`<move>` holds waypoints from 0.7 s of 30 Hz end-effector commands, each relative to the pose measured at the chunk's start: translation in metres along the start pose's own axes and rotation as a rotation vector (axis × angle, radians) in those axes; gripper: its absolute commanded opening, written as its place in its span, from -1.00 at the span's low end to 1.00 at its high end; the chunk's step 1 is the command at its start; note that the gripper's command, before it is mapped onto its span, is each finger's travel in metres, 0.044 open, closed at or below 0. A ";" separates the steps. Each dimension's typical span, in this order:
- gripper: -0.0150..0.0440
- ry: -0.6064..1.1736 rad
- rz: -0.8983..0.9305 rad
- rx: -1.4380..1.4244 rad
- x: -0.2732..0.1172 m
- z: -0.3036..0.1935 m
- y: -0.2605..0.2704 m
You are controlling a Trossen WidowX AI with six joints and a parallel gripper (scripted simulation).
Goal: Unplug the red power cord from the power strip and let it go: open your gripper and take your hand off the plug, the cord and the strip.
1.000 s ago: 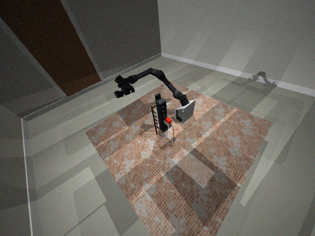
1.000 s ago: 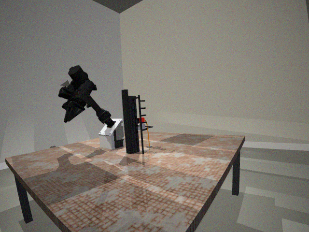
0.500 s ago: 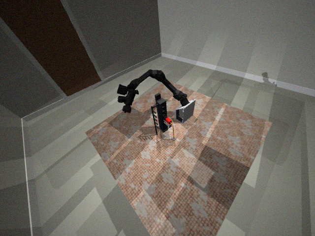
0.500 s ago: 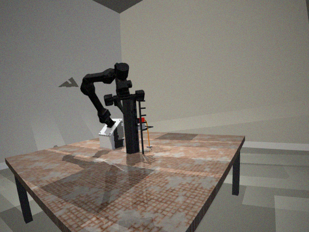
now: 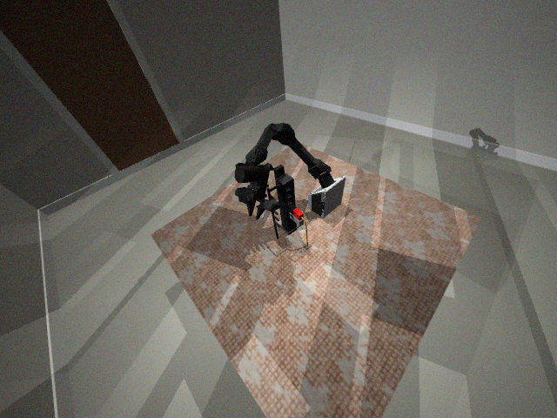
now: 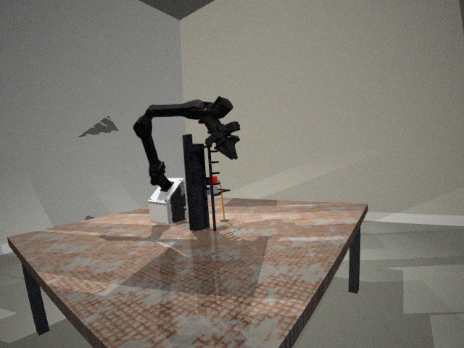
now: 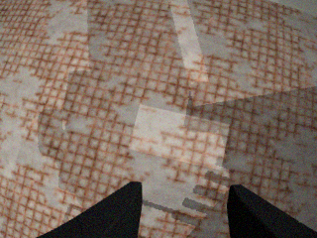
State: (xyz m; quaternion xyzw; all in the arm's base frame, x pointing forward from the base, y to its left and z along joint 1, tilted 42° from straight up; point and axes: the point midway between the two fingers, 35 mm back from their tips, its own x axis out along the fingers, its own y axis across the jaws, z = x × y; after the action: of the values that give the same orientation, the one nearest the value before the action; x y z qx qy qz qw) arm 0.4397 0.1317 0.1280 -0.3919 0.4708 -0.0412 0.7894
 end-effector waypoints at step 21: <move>0.05 0.455 0.342 -1.214 -0.012 -0.152 0.154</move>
State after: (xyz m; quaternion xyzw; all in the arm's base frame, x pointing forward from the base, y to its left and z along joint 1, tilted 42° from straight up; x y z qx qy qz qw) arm 0.2715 0.1562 -0.0058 -0.6640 0.6210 0.2663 0.3202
